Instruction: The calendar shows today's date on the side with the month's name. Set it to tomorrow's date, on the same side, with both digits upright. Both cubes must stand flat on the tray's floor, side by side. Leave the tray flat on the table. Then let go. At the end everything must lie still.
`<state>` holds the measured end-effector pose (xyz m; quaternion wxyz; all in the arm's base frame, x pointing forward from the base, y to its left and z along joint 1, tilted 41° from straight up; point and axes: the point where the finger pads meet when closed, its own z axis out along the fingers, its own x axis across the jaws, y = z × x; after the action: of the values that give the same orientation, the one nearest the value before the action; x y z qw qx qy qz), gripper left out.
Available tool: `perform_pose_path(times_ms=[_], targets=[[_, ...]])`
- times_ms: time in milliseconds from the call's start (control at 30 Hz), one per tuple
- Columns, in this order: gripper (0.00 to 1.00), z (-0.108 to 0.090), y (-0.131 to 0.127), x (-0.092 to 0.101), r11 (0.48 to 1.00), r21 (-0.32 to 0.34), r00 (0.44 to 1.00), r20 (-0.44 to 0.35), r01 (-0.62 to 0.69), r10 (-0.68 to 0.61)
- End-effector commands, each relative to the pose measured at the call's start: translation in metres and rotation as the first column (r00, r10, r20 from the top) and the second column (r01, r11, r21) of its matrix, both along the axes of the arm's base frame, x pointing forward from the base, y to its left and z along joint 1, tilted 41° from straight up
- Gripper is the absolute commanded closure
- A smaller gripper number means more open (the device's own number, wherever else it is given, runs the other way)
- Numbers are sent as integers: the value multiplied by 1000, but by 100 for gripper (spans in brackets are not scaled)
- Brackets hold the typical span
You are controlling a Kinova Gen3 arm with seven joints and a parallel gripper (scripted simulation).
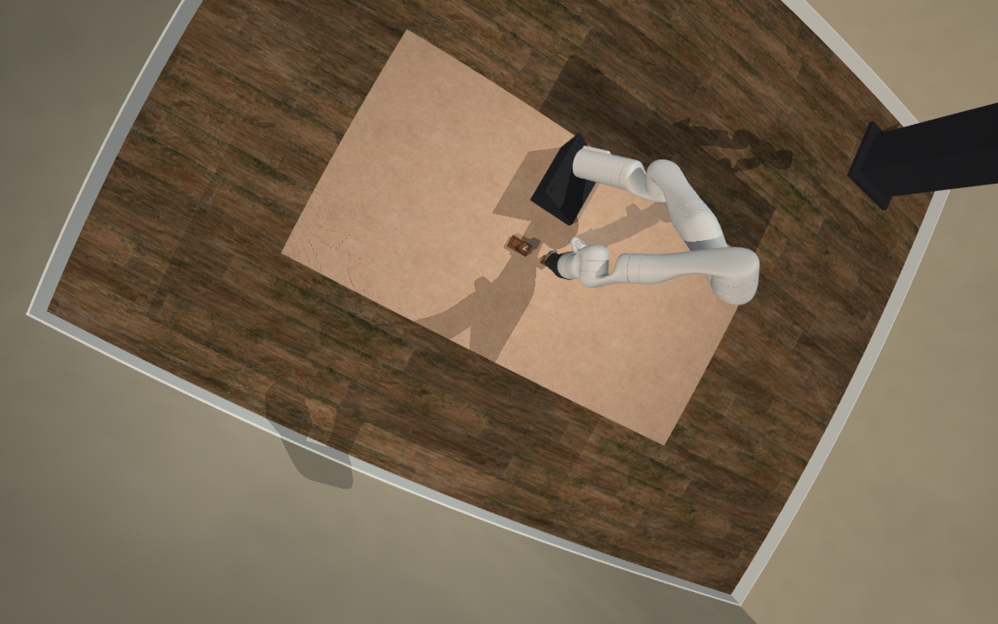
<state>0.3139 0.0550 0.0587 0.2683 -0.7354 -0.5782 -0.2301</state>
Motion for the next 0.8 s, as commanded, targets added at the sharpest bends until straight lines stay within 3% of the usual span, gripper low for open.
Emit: perform_pose_path(times_ms=[0,233,333,500,767], targets=[[0,-1,2,-2,999,1,998,-46,43,-43],[0,-2,5,-5,967,-19,939,-236,253,-250],[0,-2,6,-5,958,-26,922,-265,285,-282],[0,-3,7,-5,895,-78,808,-401,439,-431],[0,-6,7,-2,757,-194,566,-557,624,-608]])
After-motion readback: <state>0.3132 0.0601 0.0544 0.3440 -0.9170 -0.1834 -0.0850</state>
